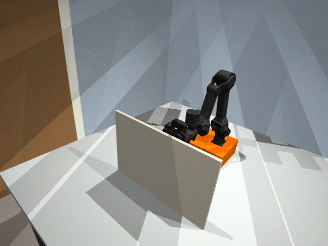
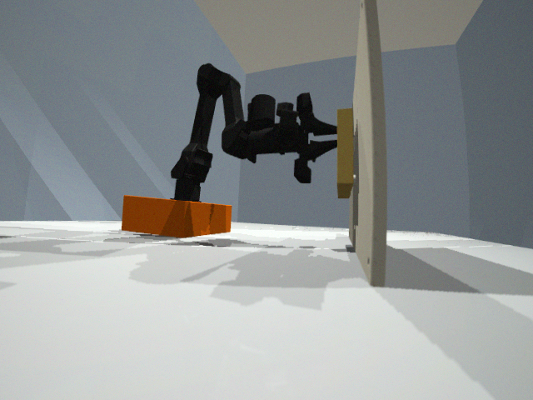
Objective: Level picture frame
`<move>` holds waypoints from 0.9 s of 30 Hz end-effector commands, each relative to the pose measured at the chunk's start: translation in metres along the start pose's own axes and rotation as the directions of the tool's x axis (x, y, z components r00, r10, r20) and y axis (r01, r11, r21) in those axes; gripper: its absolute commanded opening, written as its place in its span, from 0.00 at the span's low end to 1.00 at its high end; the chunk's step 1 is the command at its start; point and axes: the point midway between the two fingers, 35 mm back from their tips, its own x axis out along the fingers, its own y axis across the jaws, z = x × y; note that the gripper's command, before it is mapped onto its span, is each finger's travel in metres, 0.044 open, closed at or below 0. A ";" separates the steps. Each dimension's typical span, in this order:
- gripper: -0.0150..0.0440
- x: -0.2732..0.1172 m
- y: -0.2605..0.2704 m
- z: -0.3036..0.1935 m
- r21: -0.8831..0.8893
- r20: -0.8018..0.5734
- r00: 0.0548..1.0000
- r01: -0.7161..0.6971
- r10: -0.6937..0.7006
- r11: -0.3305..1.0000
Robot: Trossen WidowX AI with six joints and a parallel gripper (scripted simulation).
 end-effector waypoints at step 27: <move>0.69 -0.018 0.002 0.002 -0.001 -0.001 1.000 0.001 -0.001 1.000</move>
